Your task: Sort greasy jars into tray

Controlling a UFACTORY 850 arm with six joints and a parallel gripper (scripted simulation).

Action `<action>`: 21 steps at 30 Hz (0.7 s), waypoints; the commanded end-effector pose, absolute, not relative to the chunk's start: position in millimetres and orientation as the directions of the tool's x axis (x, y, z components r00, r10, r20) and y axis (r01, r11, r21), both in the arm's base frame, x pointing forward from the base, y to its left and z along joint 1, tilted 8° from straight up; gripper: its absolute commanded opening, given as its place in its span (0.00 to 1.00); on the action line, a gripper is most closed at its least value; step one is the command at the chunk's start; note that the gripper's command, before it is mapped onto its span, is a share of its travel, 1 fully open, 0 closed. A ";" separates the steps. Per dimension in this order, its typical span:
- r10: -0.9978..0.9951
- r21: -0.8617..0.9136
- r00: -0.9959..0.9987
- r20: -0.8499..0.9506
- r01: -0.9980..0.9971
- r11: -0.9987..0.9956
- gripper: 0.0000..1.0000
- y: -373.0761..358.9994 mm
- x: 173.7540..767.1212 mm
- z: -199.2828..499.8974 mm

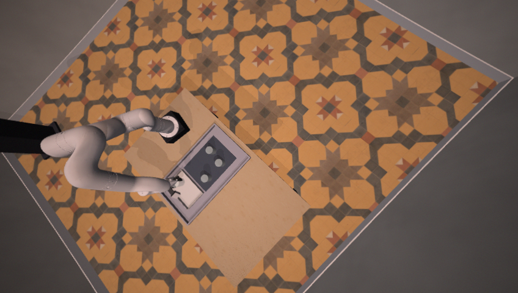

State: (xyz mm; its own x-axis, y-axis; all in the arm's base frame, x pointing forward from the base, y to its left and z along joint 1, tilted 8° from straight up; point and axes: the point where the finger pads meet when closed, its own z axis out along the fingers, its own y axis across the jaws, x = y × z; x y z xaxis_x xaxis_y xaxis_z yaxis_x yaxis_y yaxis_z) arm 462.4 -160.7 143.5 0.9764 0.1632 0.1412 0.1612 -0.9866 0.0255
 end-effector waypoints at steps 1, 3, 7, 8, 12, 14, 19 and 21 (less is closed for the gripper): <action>0.163 0.026 0.976 0.143 0.161 -0.987 0.00 -169.8 467.4 144.7; 0.163 0.026 0.976 0.143 0.161 -0.987 0.00 -175.8 470.2 145.2; 0.163 0.026 0.976 0.143 0.161 -0.987 0.00 -187.8 475.8 146.0; 0.163 0.026 0.976 0.143 0.161 -0.987 0.00 -187.8 475.8 146.0; 0.163 0.026 0.976 0.143 0.161 -0.987 0.00 -196.8 480.0 146.6; 0.163 0.026 0.976 0.143 0.161 -0.987 0.00 -202.8 482.7 147.1; 0.163 0.026 0.976 0.143 0.161 -0.987 0.00 -217.8 489.7 148.1; 0.163 0.026 0.976 0.143 0.161 -0.987 0.00 -223.8 492.5 148.5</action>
State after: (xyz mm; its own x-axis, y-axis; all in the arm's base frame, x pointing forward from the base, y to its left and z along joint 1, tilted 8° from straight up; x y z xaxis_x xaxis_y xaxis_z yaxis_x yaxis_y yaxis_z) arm 488.9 -217.5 147.4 0.9764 0.1632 0.1414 0.1612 -0.9866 0.0251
